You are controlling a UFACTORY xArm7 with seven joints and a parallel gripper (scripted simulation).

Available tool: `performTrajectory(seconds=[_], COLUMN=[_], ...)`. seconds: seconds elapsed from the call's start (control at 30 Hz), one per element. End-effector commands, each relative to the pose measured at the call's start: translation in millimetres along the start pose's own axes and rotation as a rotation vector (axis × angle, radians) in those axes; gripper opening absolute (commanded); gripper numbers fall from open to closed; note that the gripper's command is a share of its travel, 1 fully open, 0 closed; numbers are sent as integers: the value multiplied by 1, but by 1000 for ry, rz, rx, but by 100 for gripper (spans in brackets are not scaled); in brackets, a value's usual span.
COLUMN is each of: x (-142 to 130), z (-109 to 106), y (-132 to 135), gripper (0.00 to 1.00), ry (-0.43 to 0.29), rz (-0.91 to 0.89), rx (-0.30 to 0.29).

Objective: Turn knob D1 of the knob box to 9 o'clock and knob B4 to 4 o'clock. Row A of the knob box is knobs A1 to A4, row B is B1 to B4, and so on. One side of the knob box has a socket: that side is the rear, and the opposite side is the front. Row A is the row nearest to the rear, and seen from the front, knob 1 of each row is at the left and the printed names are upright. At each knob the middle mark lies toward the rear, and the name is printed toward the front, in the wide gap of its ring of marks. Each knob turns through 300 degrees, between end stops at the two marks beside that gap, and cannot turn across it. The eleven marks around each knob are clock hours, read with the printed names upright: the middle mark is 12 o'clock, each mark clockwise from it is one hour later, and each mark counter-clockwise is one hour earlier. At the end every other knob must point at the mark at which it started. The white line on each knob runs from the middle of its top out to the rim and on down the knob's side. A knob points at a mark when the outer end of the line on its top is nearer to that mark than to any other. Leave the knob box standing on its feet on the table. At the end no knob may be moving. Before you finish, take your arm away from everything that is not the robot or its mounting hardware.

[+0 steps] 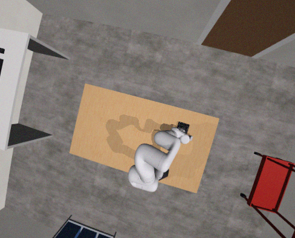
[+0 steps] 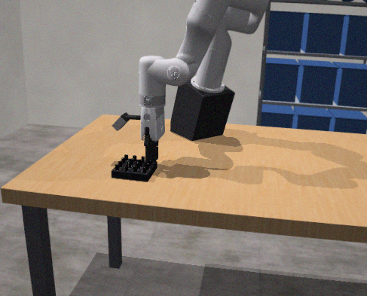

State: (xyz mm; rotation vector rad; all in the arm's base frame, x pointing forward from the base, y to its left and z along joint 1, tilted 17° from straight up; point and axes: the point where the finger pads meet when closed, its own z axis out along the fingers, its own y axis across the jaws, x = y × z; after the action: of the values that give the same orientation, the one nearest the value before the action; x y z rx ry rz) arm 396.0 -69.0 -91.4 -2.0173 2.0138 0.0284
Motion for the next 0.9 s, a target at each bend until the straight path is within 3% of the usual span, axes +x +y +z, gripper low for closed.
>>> performTrajectory(seconds=[0.0, 0.87], x=[1, 1], z=[-1, -1], y=[-1, -1], gripper=[8, 8], ry=[1, 2], rz=[-5, -254], rx=[3, 2])
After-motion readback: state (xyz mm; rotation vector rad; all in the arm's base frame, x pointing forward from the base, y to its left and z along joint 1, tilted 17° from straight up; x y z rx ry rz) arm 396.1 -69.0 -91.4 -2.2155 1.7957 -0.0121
